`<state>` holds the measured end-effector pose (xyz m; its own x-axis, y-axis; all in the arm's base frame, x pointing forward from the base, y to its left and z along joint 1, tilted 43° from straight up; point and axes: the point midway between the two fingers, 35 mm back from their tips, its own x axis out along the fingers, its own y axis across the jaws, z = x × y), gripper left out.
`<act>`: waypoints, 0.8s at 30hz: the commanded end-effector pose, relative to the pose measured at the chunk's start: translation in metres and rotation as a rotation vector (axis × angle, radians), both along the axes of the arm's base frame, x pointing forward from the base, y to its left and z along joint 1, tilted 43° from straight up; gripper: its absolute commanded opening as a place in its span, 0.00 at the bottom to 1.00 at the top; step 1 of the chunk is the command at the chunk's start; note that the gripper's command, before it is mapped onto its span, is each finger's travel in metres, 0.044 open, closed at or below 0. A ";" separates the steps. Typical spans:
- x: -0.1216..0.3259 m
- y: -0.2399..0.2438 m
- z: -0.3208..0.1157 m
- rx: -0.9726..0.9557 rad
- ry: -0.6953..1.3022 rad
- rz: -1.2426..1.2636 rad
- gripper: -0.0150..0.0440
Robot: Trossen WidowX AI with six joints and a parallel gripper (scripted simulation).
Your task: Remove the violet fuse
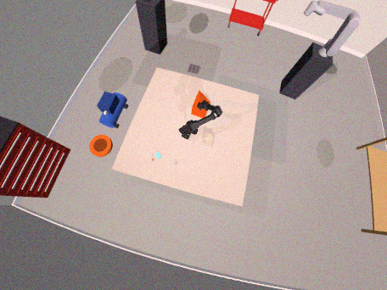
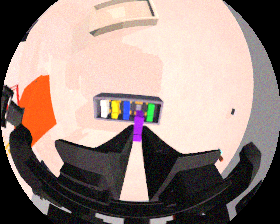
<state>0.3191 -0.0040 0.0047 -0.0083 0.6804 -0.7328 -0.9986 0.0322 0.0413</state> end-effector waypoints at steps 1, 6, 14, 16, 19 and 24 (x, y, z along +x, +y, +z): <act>0.002 0.011 0.012 -0.009 -0.002 0.005 0.25; 0.004 0.037 0.037 -0.019 -0.002 0.004 0.25; -0.003 0.079 0.076 -0.023 -0.003 0.002 0.25; -0.006 0.089 0.085 -0.022 -0.004 0.002 0.25; -0.013 0.105 0.100 -0.018 -0.004 0.002 0.25; -0.026 0.129 0.123 -0.007 -0.004 0.003 0.25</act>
<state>0.3055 0.1077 0.1132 0.0028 0.6674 -0.7447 -0.9994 0.0281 0.0214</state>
